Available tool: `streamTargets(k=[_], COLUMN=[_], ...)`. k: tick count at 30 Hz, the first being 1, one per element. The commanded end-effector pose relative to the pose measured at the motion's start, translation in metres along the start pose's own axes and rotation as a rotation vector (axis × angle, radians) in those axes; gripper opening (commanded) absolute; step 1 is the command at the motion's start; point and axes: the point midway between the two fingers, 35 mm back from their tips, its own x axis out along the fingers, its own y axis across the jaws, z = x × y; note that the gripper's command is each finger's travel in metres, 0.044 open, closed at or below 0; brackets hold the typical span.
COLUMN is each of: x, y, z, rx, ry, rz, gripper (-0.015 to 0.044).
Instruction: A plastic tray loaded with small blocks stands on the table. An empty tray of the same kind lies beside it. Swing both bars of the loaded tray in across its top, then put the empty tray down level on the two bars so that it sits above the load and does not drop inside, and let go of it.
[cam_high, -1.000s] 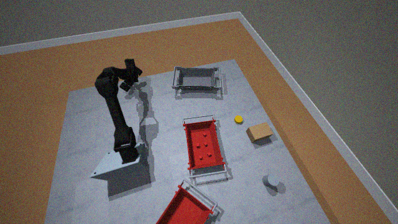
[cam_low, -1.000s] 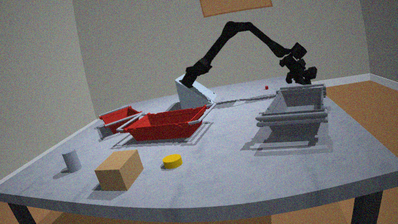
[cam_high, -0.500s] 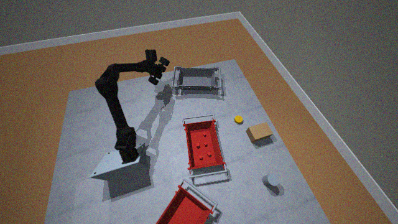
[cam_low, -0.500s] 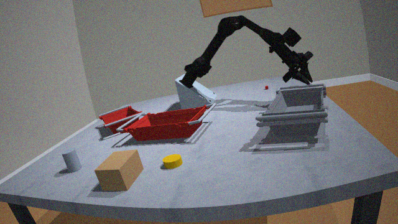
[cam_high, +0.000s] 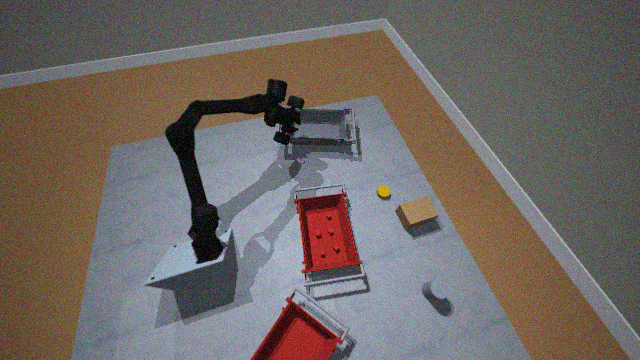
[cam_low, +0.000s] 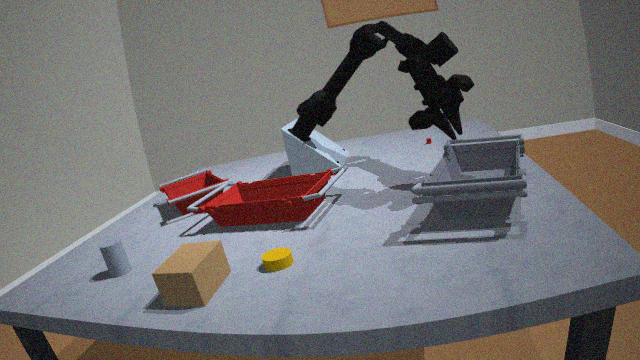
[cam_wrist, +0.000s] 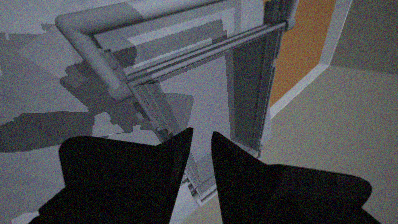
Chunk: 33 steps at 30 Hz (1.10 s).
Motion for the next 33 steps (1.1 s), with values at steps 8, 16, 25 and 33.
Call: streamTargets(k=[8,16,25,33], x=[-0.006,-0.027,-0.055,-0.055], y=[0.078,0.124,0.162,0.162], z=[-0.129,-0.179,-0.213,-0.213], rx=[-0.360,-0.514,-0.628,-0.628], ry=[-0.003,-0.146,-0.324,-0.324], rz=[0.355,0.479,0.493,0.493], gripper=[0.0089,0.0089,0.0089,0.0089])
